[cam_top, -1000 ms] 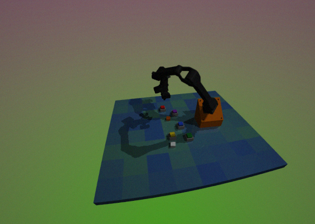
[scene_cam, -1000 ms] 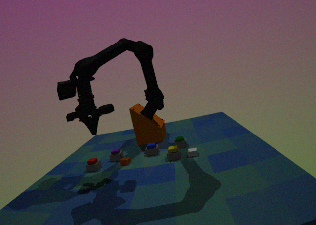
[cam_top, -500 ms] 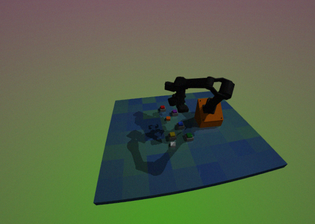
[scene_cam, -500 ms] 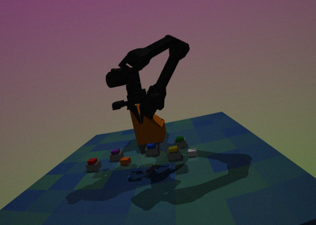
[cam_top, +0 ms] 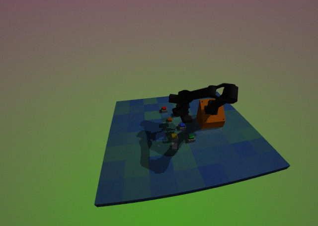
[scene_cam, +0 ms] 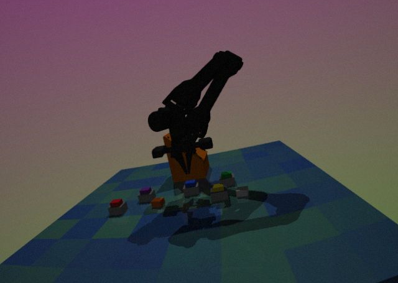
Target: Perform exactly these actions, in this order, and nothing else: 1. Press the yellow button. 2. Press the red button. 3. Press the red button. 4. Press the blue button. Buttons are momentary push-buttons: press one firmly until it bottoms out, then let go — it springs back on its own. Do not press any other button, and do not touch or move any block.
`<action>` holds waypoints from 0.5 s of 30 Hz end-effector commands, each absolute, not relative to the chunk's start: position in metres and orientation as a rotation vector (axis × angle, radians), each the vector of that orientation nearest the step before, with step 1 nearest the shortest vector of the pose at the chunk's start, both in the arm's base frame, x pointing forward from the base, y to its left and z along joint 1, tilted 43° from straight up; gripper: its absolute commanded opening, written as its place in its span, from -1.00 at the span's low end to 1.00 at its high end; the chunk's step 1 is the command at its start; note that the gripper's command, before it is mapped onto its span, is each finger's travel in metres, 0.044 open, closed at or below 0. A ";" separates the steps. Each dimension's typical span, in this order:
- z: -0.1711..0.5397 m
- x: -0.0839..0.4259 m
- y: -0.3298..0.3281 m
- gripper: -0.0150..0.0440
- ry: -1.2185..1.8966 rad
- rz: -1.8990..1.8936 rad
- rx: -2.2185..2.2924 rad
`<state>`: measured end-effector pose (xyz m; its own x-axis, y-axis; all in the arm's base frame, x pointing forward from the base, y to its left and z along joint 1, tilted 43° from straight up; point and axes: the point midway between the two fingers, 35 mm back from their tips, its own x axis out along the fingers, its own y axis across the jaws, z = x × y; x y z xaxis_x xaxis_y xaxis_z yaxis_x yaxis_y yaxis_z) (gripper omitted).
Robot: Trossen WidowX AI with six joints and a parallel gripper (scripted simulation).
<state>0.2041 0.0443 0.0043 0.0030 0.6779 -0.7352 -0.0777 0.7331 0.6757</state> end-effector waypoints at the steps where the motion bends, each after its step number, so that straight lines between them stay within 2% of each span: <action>1: 0.000 0.203 0.048 -0.42 1.459 0.636 0.536; 15: -0.016 0.204 0.064 -0.42 1.459 0.637 0.537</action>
